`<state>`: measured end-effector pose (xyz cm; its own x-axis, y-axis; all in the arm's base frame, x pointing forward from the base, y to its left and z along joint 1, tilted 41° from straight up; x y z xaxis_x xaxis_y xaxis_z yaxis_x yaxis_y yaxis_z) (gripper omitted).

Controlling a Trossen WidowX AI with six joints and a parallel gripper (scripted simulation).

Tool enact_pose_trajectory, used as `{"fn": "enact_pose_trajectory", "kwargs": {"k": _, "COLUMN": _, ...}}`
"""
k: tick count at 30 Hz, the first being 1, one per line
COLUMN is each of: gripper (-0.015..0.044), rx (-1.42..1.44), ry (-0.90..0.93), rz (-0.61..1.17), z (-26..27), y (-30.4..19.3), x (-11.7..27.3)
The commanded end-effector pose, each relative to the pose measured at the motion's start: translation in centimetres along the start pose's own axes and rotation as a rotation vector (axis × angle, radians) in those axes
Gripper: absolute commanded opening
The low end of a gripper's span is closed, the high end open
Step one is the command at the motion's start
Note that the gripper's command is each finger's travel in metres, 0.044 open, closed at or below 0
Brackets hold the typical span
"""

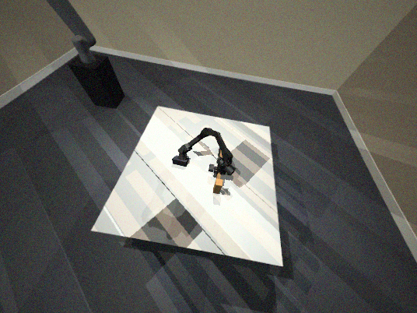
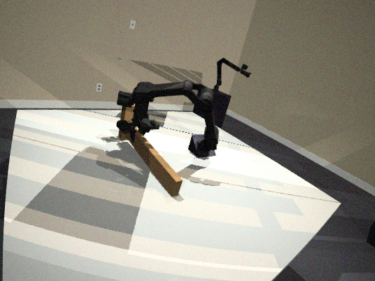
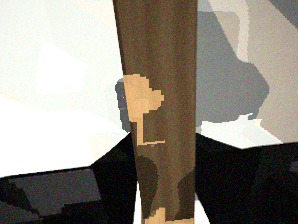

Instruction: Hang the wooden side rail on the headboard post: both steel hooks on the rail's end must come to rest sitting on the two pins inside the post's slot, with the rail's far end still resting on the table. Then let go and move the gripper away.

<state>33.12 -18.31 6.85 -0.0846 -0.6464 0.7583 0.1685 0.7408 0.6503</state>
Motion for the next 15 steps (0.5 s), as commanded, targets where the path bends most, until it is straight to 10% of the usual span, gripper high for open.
{"fn": "enact_pose_trajectory", "kwargs": {"k": 1, "gripper": 0.0, "rx": 0.0, "ry": -0.013, "rz": 0.004, "z": -0.01, "y": -0.33, "x": 0.45}}
{"fn": "enact_pose_trajectory", "kwargs": {"k": 15, "gripper": 0.0, "rx": 0.0, "ry": -0.013, "rz": 0.004, "z": 0.0, "y": -0.47, "x": 0.56}}
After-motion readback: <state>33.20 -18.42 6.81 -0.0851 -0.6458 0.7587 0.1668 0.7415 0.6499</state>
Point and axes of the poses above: the point midway between the two fingers, 35 mm back from their tips, its own x axis back along the fingers, its own z axis across the jaws, y = z × x, the point moved 10 cm from there along x, back along the fingers, and after that the axes turned 9 degrees about -x, right-handed, at the moved point
